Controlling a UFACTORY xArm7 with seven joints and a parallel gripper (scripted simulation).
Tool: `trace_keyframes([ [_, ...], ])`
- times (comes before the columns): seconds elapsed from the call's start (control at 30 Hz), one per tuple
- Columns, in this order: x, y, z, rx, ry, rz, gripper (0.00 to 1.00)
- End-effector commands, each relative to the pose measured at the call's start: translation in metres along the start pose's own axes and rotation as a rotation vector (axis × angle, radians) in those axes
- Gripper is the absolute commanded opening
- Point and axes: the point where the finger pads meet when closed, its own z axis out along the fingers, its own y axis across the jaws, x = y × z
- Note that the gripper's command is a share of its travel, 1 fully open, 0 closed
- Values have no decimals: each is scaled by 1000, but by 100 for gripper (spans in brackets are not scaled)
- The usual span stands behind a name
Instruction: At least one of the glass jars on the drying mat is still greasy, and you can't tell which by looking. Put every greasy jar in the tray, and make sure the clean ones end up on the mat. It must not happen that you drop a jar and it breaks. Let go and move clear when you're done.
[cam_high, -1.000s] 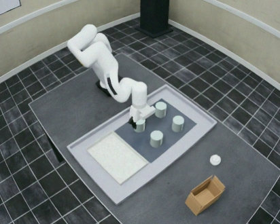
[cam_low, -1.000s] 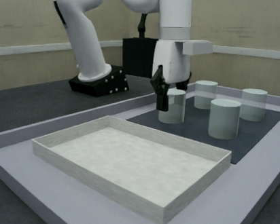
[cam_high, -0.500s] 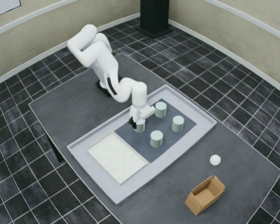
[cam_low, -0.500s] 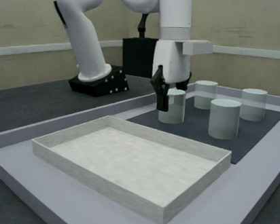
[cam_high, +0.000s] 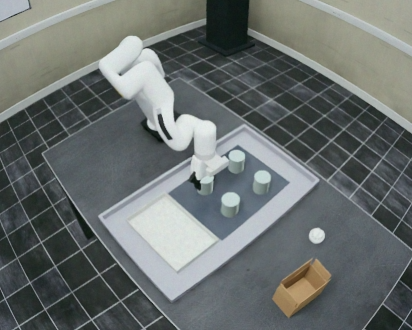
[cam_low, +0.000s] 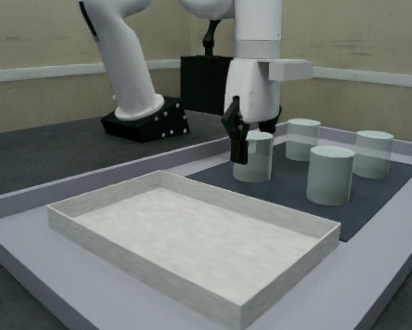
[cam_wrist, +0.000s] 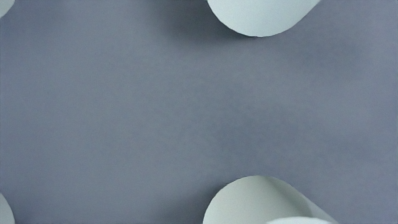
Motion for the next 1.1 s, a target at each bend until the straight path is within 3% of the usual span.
trace_keyframes([
  [0.0,2,0,-1,0,4,0,70],
  [0.73,2,0,-1,0,4,0,67],
  [0.77,2,0,-1,0,4,0,0],
  [1.07,2,0,-1,0,4,0,0],
])
